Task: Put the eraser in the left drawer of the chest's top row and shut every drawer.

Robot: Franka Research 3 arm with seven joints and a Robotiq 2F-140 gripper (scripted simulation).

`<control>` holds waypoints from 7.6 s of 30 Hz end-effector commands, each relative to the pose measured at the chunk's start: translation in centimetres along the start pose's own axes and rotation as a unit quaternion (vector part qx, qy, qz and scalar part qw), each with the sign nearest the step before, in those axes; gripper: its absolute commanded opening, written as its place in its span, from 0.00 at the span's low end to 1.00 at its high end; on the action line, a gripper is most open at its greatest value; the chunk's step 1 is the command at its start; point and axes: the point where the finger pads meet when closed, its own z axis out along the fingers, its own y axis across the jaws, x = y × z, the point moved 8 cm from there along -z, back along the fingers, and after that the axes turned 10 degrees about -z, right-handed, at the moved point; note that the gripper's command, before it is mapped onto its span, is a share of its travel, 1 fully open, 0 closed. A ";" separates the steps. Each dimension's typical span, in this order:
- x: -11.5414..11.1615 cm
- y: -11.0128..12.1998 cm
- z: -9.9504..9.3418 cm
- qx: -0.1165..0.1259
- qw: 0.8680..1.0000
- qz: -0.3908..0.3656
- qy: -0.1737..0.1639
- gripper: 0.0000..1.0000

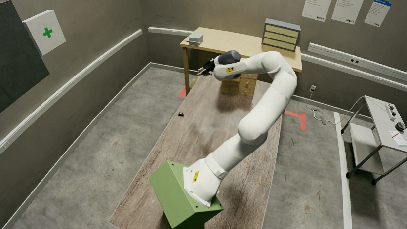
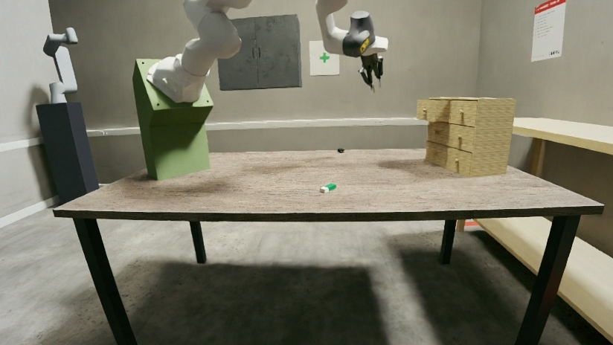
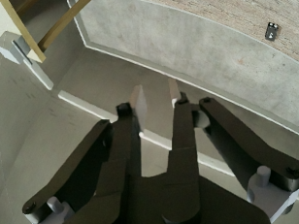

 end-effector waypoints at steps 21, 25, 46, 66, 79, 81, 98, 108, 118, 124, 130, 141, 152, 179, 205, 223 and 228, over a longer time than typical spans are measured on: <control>-0.5 0.6 -1.6 -0.079 0.984 -0.159 -0.008 0.28; -0.5 0.8 -2.1 -0.094 0.978 -0.187 -0.009 0.28; 0.1 1.5 -4.2 -0.157 0.942 -0.297 -0.011 0.28; 1.7 2.4 -6.7 -0.219 0.893 -0.392 -0.013 0.28; 2.9 3.0 -8.4 -0.257 0.859 -0.442 -0.015 0.28; 3.1 3.0 -8.5 -0.260 0.856 -0.446 -0.015 0.28; 4.7 3.6 -10.6 -0.303 0.815 -0.494 -0.019 0.28; 5.8 3.9 -11.9 -0.327 0.790 -0.517 -0.022 0.28; 6.6 4.2 -12.8 -0.345 0.772 -0.533 -0.024 0.28; 7.1 4.3 -13.5 -0.356 0.760 -0.542 -0.026 0.28; 7.5 4.5 -14.0 -0.365 0.751 -0.549 -0.028 0.28; 8.2 4.7 -14.8 -0.380 0.736 -0.560 -0.031 0.28; 8.7 4.8 -15.5 -0.391 0.724 -0.567 -0.033 0.28; 9.6 5.1 -16.5 -0.407 0.707 -0.577 -0.037 0.28; 9.7 5.1 -16.7 -0.411 0.703 -0.579 -0.038 0.28; 9.7 5.1 -16.7 -0.411 0.703 -0.579 -0.038 0.28; 9.7 5.1 -16.7 -0.411 0.703 -0.579 -0.038 0.28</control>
